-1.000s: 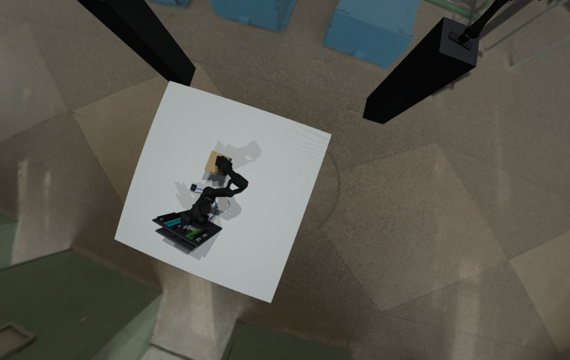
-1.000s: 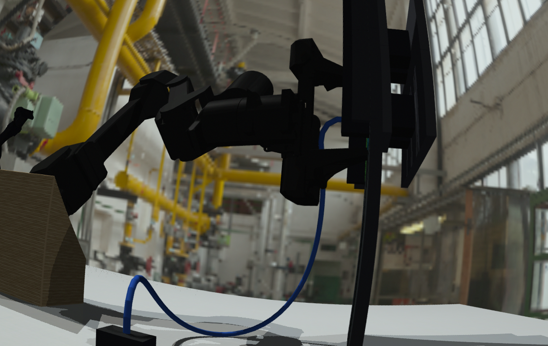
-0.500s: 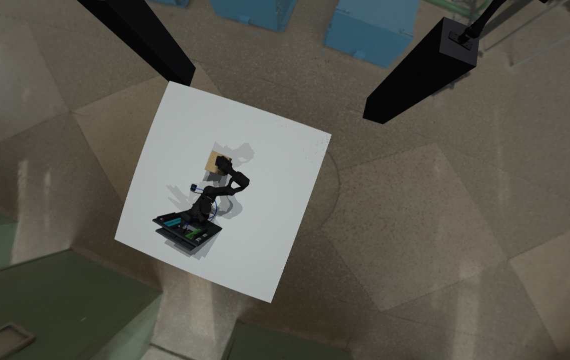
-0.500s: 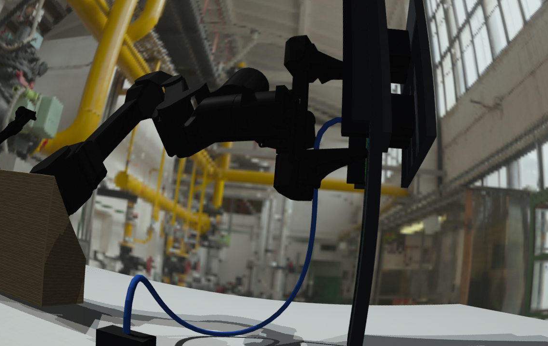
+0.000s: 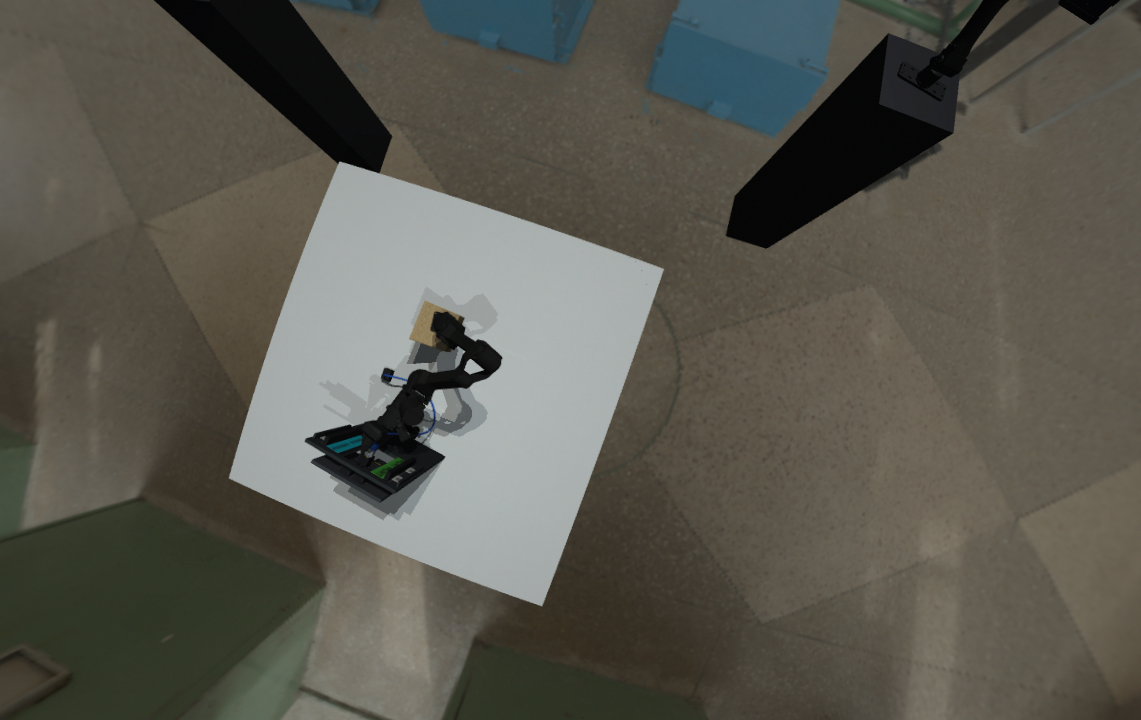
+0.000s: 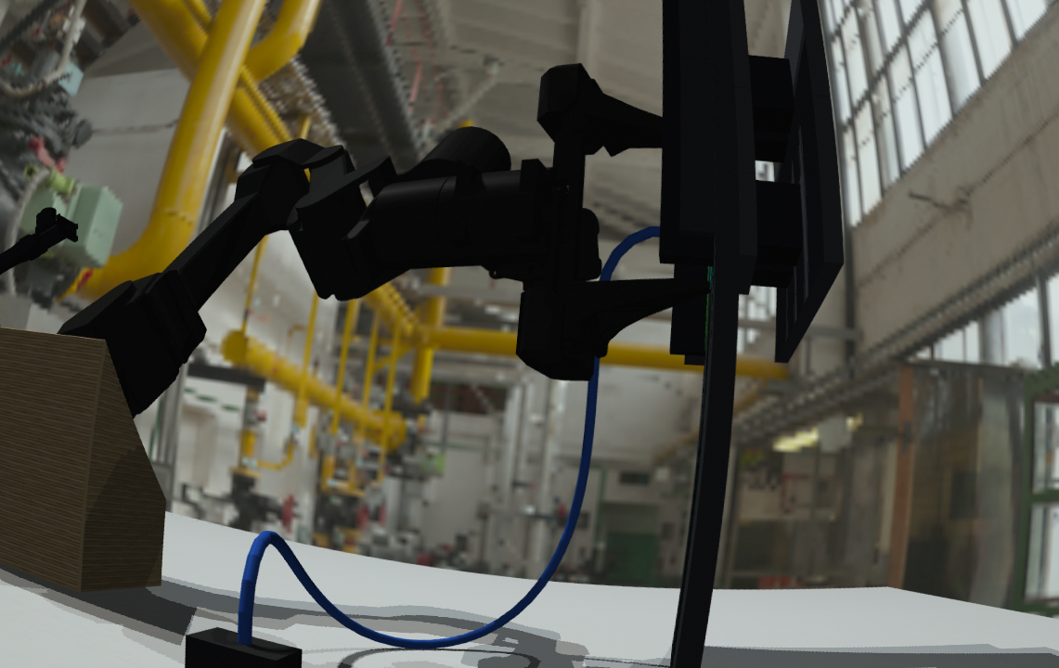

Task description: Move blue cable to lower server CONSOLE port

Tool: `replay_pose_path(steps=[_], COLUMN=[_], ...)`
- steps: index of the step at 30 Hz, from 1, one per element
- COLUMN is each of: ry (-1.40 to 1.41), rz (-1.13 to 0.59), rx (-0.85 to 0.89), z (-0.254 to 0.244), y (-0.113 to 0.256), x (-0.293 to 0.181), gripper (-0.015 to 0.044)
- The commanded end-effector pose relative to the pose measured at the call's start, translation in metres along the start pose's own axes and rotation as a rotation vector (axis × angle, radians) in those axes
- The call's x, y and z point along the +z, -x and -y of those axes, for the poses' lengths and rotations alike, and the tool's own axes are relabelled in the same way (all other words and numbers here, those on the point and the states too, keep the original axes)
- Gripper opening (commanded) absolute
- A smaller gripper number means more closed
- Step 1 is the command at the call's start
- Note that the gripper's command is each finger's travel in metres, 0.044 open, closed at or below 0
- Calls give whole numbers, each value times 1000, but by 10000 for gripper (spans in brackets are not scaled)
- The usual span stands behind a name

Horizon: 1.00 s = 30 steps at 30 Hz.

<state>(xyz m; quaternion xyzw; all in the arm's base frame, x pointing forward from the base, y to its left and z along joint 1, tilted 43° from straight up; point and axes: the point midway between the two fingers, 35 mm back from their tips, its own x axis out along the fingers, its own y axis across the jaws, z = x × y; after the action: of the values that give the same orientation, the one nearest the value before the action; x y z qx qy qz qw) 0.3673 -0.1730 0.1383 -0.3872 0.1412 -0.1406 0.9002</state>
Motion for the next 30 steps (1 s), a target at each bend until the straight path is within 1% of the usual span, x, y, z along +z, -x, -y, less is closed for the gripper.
replay_pose_path(steps=[1, 30], ry=[5, 6], rz=[1, 0], rx=[5, 6], z=[0, 8], y=[4, 17], x=[-1, -2], gripper=[440, 440])
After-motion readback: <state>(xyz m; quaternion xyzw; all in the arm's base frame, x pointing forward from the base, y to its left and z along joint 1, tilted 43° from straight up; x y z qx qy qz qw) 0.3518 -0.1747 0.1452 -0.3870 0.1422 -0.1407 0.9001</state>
